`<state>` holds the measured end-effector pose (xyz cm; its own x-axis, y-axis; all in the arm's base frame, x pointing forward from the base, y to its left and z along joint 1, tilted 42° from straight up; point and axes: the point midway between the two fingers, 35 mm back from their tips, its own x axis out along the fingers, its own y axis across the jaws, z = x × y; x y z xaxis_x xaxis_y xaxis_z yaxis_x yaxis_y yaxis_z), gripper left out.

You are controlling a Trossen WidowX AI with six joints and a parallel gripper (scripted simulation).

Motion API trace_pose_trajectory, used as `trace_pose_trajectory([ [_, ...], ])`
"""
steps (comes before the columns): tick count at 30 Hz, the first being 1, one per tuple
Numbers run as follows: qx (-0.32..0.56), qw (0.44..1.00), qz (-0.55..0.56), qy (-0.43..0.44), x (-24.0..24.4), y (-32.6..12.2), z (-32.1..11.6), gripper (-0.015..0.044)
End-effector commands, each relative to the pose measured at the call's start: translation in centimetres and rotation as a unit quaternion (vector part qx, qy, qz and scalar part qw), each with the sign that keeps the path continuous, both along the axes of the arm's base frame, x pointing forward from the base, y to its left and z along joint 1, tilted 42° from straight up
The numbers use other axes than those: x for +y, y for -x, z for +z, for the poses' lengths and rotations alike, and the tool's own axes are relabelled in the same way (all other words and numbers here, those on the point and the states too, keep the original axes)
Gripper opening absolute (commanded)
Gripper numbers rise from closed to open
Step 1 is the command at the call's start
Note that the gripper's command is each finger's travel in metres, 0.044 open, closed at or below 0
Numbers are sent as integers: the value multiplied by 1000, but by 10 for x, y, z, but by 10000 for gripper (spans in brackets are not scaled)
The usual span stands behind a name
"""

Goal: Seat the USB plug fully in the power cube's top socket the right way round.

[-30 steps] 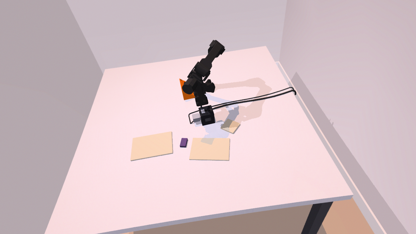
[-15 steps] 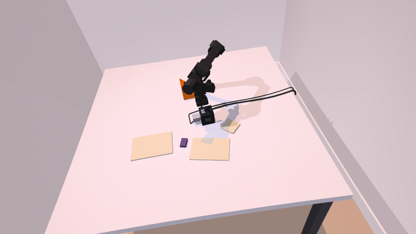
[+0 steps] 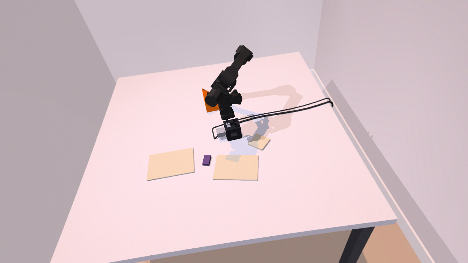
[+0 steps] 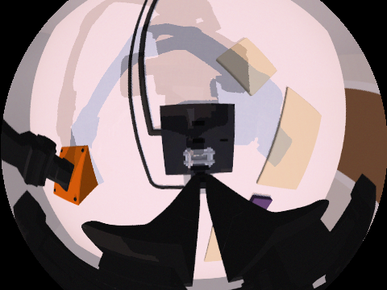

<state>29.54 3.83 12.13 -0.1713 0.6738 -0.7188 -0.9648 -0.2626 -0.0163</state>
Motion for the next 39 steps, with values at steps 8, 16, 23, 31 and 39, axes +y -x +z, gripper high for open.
trace_pose_trajectory([
  [8,-2,1000,1,-6,2,0,0,0],
  [16,-2,1000,1,-9,3,0,-1,0],
  [23,-2,1000,2,-11,4,0,-1,0],
  [31,-2,1000,2,-13,5,0,-2,0],
  [39,-2,1000,2,-13,5,0,-2,0],
])
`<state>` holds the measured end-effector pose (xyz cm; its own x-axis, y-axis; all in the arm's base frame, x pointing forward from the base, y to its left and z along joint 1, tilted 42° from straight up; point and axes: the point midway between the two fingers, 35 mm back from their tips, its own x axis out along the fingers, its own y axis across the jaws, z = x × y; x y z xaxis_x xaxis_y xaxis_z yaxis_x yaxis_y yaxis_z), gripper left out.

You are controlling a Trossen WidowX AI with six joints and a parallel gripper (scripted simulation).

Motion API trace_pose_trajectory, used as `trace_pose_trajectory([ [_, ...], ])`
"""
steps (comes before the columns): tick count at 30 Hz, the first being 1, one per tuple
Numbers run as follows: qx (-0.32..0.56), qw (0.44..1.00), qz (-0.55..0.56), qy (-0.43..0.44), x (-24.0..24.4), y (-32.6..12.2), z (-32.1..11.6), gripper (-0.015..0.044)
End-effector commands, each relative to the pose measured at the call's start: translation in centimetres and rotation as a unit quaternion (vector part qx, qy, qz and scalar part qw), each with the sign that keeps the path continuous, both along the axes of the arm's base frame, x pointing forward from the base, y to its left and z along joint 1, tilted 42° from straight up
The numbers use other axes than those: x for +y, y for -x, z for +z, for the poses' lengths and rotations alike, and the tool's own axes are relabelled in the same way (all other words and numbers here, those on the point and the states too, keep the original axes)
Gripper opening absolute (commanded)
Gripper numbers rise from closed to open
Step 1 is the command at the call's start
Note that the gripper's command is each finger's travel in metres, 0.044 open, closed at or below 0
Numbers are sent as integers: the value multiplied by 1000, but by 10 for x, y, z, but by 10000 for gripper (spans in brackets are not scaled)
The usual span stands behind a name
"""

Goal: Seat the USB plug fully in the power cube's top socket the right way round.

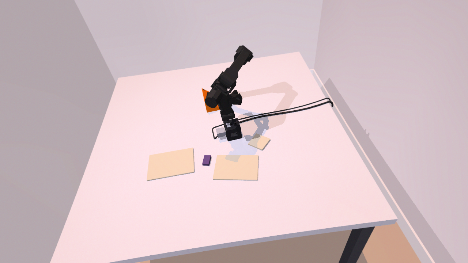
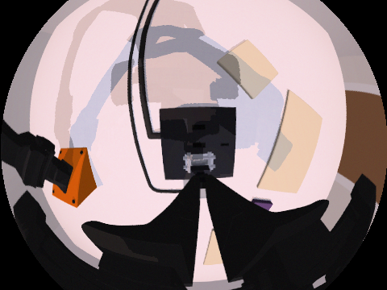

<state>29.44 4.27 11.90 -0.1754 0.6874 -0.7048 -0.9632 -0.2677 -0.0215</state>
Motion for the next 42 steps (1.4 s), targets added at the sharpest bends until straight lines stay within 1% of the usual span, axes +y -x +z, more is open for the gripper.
trace_pose_trajectory([
  [1,-2,1000,-1,-3,1,-1,0,0],
  [42,-2,1000,-1,-3,4,0,-4,0],
])
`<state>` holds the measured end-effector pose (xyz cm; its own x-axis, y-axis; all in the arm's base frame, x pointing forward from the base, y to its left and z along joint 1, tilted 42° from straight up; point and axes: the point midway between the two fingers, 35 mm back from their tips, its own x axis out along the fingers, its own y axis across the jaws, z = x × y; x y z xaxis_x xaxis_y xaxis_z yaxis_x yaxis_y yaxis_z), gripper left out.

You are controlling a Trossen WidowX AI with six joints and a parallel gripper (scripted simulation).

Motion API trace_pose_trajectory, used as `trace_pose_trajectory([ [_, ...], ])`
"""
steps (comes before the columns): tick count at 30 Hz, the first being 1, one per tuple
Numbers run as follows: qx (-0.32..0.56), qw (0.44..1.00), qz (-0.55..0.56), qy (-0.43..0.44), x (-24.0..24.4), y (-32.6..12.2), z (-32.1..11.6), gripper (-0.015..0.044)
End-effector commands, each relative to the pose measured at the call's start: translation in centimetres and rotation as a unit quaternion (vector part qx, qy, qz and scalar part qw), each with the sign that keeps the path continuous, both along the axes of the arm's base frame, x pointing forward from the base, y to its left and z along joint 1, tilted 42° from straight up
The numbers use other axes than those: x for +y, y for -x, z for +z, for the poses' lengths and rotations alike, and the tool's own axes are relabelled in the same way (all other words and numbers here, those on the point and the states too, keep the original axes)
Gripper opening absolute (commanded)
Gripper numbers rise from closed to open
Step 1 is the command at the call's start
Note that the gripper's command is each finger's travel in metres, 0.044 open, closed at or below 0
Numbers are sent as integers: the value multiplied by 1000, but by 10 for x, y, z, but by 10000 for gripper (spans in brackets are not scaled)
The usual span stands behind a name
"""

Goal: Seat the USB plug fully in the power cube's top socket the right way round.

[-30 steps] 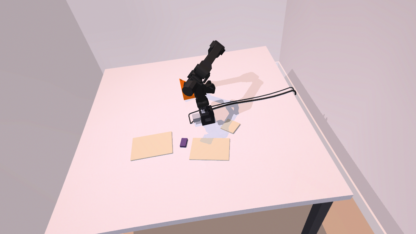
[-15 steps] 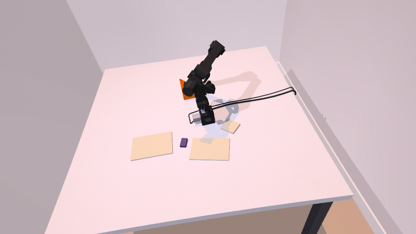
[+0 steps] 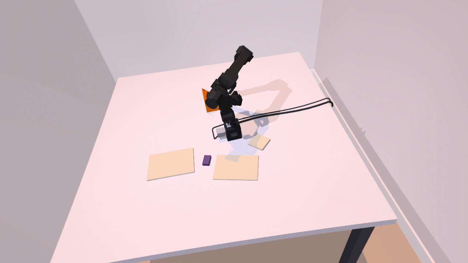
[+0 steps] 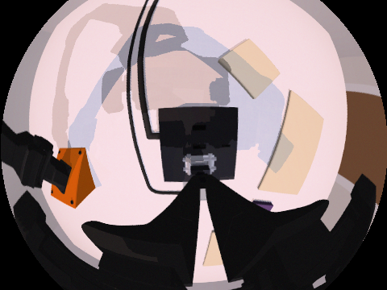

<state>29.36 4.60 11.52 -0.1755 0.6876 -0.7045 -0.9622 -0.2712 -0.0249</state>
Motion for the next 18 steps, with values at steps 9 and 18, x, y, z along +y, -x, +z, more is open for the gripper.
trace_pose_trajectory([
  [9,-1,1000,-2,-2,2,0,-1,0],
  [18,-1,1000,-2,-2,2,0,-2,0],
])
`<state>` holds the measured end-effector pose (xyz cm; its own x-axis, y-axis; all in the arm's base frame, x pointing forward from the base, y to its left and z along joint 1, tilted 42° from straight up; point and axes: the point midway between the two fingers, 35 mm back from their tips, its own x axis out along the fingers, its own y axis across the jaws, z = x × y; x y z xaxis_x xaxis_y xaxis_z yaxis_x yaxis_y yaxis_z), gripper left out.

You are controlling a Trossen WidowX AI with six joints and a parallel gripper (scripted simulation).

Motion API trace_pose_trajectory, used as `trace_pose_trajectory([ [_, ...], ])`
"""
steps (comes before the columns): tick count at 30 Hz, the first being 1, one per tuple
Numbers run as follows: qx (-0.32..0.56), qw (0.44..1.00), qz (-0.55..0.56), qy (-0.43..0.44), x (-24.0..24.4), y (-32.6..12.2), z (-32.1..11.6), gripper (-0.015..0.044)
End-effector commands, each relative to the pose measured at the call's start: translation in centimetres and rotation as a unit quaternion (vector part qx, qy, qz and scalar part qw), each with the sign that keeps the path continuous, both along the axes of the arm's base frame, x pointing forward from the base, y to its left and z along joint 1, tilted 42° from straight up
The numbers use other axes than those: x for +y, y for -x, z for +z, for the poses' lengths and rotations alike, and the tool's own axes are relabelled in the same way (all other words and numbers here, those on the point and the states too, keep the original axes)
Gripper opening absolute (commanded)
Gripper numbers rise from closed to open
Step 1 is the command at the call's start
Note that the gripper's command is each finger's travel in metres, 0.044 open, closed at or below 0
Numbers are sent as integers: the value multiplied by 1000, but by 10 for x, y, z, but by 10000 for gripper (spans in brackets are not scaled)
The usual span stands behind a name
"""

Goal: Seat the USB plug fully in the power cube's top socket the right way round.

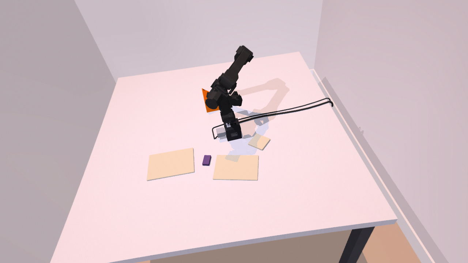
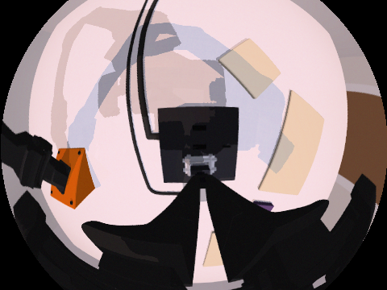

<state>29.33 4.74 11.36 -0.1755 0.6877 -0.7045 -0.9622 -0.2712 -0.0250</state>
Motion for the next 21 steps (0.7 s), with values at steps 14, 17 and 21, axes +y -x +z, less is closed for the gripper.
trace_pose_trajectory([
  [14,-1,1000,-2,-2,2,0,-1,0],
  [17,-1,1000,-2,-2,2,0,-1,0],
  [21,-1,1000,-2,-2,2,0,-2,0],
])
